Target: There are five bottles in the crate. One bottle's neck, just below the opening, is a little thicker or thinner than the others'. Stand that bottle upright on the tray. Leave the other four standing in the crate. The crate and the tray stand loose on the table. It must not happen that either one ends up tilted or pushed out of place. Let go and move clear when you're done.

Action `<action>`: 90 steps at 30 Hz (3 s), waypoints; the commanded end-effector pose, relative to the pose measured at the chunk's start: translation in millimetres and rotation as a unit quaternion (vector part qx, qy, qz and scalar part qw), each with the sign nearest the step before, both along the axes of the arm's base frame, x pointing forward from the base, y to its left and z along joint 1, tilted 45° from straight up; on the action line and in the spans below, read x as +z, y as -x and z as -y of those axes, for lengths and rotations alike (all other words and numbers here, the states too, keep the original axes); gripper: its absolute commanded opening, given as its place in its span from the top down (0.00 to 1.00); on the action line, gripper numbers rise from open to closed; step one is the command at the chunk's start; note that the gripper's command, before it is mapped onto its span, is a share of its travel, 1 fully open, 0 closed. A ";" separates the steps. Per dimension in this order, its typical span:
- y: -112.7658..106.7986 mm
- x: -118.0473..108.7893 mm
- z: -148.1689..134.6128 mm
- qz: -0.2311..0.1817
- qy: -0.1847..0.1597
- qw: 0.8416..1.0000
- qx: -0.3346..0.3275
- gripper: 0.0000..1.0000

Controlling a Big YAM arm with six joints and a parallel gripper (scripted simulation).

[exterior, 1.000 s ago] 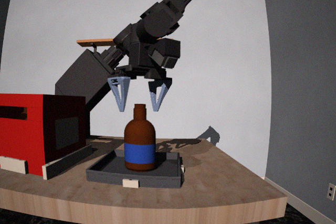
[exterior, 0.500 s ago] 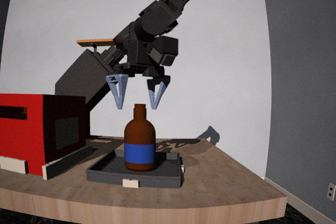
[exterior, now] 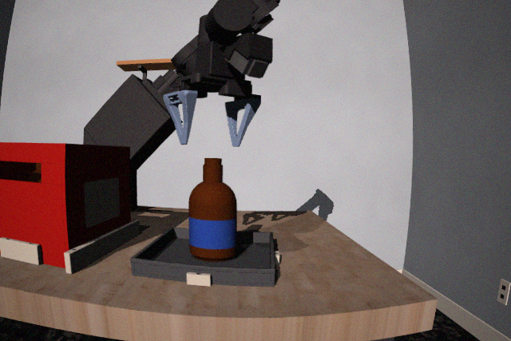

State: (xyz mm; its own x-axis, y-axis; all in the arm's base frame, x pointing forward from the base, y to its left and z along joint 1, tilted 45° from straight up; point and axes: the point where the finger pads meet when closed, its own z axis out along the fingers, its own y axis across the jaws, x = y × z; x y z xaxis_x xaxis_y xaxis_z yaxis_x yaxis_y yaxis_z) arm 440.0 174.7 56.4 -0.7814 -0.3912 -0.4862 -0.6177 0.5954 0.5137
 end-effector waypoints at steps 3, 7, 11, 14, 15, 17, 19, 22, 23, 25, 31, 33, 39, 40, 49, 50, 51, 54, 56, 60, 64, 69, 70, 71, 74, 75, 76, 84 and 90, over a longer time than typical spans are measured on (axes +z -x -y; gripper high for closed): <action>-13.5 30.4 16.6 0.025 -0.002 1.000 -0.003 0.00; -12.6 37.6 23.6 0.026 -0.002 1.000 -0.003 0.00; -12.0 42.4 28.3 0.026 -0.002 1.000 -0.003 0.00; -8.3 42.7 29.2 0.023 -0.001 1.000 -0.001 0.00; -11.2 46.1 32.3 0.026 -0.001 1.000 -0.003 0.00; -11.2 48.7 34.6 0.027 -0.001 1.000 -0.003 0.00; -11.0 50.6 36.4 0.027 -0.001 1.000 -0.003 0.00; -8.4 50.7 38.6 0.024 -0.001 1.000 -0.003 0.00; -8.4 51.5 38.4 0.024 -0.001 1.000 -0.002 0.00; -8.4 54.1 33.2 0.027 -0.001 1.000 0.004 0.00; -4.4 50.1 37.7 0.020 0.000 1.000 0.000 0.00; -4.7 50.3 38.2 0.019 -0.001 1.000 -0.001 0.00; -4.7 50.3 38.2 0.019 -0.001 1.000 -0.002 1.00; -4.7 50.3 38.2 0.019 -0.001 1.000 -0.002 1.00; -4.7 50.3 38.2 0.019 -0.001 1.000 -0.002 1.00; -4.7 50.3 38.2 0.019 -0.001 1.000 -0.002 1.00; -4.7 50.3 38.2 0.019 -0.001 1.000 -0.002 1.00; -4.7 50.3 38.2 0.019 -0.001 1.000 -0.002 1.00; -4.7 50.3 38.2 0.019 -0.001 1.000 -0.002 1.00; -4.7 50.3 38.2 0.019 -0.001 1.000 -0.002 1.00; -4.7 50.3 38.2 0.019 -0.001 1.000 -0.002 1.00; -4.7 50.3 38.2 0.019 -0.001 1.000 -0.002 1.00; -4.7 50.3 38.2 0.019 -0.001 1.000 -0.002 1.00; -4.7 50.3 38.2 0.019 -0.001 1.000 -0.002 1.00; -4.7 50.3 38.2 0.019 -0.001 1.000 -0.002 1.00; -4.7 50.3 38.2 0.019 -0.001 1.000 -0.002 1.00; -4.7 50.3 38.2 0.019 -0.001 1.000 -0.002 1.00; -4.7 50.3 38.2 0.019 -0.001 1.000 -0.002 1.00; -4.7 50.3 38.2 0.019 -0.001 1.000 -0.002 1.00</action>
